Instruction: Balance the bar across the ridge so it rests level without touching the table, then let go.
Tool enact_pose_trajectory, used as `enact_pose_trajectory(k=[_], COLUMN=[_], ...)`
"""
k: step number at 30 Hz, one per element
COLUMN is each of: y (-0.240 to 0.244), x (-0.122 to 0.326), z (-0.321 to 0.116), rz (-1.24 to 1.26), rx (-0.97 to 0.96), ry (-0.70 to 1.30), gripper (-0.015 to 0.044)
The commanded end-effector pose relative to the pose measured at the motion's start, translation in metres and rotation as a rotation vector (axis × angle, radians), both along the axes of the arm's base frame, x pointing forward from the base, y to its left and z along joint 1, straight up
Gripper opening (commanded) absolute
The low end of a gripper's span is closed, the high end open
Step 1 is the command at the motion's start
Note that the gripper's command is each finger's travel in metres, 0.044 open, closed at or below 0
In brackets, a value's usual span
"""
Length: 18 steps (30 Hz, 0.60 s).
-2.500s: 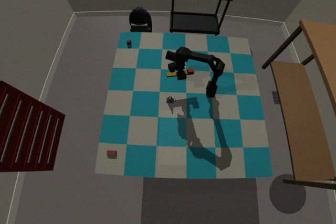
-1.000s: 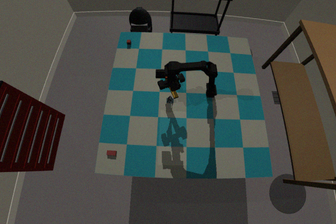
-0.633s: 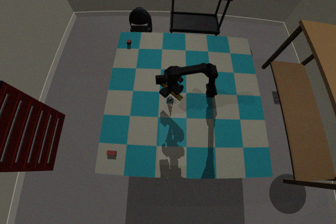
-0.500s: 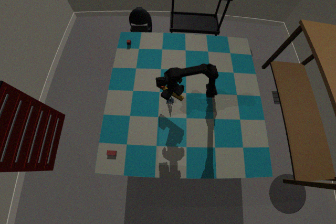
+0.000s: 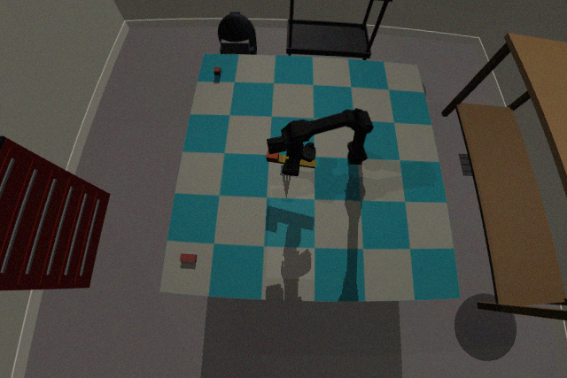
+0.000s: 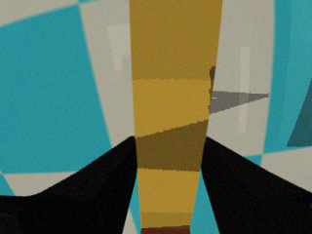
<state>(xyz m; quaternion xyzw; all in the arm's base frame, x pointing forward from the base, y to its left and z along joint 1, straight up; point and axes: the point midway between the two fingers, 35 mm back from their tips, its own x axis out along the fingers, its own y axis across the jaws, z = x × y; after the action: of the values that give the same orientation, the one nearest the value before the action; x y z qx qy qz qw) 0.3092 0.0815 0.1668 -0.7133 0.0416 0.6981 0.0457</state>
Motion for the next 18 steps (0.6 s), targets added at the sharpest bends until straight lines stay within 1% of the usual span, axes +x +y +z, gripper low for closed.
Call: enact_pose_trajectory(k=[1,18], y=[0.001,-0.003], x=[-0.002,-0.003], z=[-0.004,-0.031], rz=[0.023,0.055], rx=[0.002,0.001], ry=[-0.003,-0.003], gripper=[0.0,0.0])
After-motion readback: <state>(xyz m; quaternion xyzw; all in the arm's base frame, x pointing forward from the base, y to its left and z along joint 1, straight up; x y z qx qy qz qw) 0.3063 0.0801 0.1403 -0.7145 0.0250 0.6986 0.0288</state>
